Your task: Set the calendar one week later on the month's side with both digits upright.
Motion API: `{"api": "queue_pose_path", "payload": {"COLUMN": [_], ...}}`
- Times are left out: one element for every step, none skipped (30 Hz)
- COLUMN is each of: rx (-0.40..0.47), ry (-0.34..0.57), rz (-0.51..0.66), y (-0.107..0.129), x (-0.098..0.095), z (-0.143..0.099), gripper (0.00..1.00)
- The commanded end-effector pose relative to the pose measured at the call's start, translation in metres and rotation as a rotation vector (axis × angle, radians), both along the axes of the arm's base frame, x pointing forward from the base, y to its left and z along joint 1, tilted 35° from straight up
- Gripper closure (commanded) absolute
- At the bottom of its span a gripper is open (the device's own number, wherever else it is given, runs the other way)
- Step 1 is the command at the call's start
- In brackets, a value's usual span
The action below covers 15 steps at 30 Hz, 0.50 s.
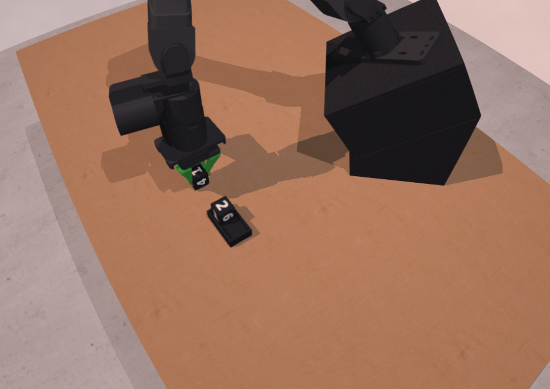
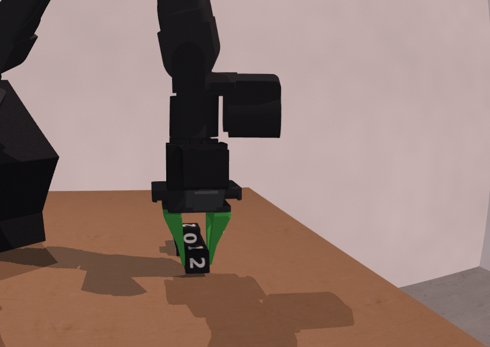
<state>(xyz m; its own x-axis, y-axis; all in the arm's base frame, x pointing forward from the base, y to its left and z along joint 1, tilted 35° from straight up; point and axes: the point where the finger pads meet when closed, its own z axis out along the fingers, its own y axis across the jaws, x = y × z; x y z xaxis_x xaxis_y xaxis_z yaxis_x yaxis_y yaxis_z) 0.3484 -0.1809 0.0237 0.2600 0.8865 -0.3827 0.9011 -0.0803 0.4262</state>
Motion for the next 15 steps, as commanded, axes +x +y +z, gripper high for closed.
{"api": "queue_pose_path", "payload": {"rx": [-0.014, -0.014, -0.014, -0.015, -0.015, -0.016, -0.018, -0.018, -0.018, -0.021, -0.021, -0.021, -0.021, -0.021, -0.021], "ry": [-0.006, -0.006, -0.006, -0.006, -0.006, -0.011, -0.017, -0.017, -0.017, -0.024, -0.023, -0.023, -0.023, -0.023, -0.023], "rz": [0.01, 0.012, 0.013, 0.015, 0.016, 0.016, 0.016, 0.016, 0.016, 0.016, 0.016, 0.016, 0.016, 0.016, 0.016], "y": [0.0006, 0.0009, 0.0012, 0.0015, 0.0017, 0.0015, 0.0012, 0.0012, 0.0012, 0.001, 0.0011, 0.0011, 0.0011, 0.0011, 0.0011], "x": [0.0041, 0.0052, 0.0063, 0.0073, 0.0082, 0.0092, 0.0102, 0.0102, 0.0102, 0.0109, 0.0109, 0.0109, 0.0109, 0.0109, 0.0109], "z": [0.0034, 0.0037, 0.004, 0.0042, 0.0044, 0.0062, 0.0088, 0.0088, 0.0088, 0.0118, 0.0116, 0.0115, 0.0115, 0.0115, 0.0115], "gripper": [0.74, 0.74, 0.74, 0.74, 0.74, 0.74, 0.74, 0.74, 0.74, 0.74, 0.74, 0.74, 0.74, 0.74, 0.74]}}
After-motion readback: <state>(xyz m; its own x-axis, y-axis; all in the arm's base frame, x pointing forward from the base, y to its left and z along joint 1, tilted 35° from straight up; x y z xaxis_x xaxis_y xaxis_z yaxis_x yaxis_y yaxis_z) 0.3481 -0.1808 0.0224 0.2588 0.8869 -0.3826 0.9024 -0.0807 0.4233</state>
